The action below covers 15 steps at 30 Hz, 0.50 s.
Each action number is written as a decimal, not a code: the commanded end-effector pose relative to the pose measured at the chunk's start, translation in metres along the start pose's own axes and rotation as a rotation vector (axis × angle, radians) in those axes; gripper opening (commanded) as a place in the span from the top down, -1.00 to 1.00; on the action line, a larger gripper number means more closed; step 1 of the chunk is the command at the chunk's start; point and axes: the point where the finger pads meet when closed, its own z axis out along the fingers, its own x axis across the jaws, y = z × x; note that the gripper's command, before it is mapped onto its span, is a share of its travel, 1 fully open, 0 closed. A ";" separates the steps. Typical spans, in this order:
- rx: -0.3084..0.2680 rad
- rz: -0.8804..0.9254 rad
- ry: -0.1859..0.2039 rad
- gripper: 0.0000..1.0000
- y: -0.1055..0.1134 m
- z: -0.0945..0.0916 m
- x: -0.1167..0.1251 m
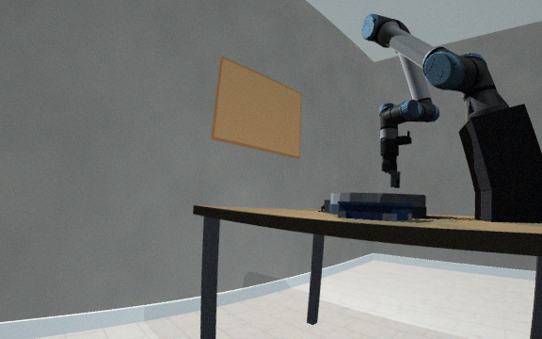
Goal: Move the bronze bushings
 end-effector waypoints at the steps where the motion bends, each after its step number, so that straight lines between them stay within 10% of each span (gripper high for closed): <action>1: -0.002 0.003 -0.009 -0.52 -0.001 -0.001 0.035; 15: -0.002 0.003 -0.009 -0.52 -0.017 0.001 0.180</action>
